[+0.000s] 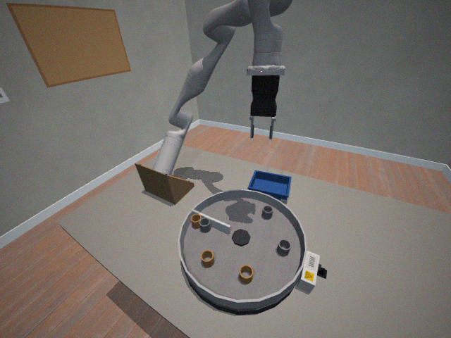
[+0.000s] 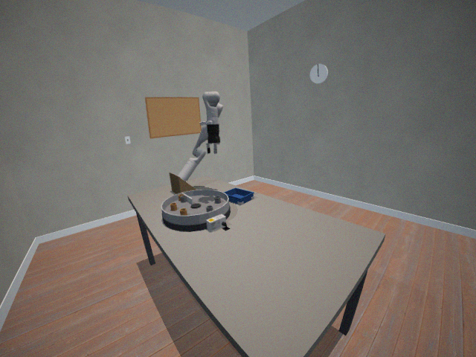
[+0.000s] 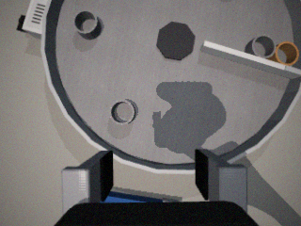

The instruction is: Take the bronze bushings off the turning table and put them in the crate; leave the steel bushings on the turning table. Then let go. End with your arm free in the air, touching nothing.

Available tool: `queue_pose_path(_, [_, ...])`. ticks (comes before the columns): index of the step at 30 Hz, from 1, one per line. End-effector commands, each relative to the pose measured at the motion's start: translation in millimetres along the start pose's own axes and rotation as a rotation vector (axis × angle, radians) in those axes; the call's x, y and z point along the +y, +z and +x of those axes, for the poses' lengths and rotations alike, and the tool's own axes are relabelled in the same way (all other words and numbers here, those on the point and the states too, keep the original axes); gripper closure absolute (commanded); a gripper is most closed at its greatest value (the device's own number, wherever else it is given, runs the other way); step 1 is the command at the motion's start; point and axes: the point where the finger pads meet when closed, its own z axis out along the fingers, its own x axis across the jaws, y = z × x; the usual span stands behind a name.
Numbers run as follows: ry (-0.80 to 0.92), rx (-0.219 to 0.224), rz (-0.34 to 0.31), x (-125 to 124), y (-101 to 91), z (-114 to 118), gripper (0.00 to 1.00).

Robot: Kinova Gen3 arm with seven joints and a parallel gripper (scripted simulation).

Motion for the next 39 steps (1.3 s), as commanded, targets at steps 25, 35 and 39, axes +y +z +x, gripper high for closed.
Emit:
queue_pose_path(25, [0.032, 0.0, -0.014, -43.4, 40.5, 70.8, 0.0])
queue_pose_path(35, [0.034, -0.001, -0.014, -72.8, 68.1, 113.0, 0.0])
queue_pose_path(39, [0.034, -0.001, -0.014, -72.8, 68.1, 113.0, 0.0])
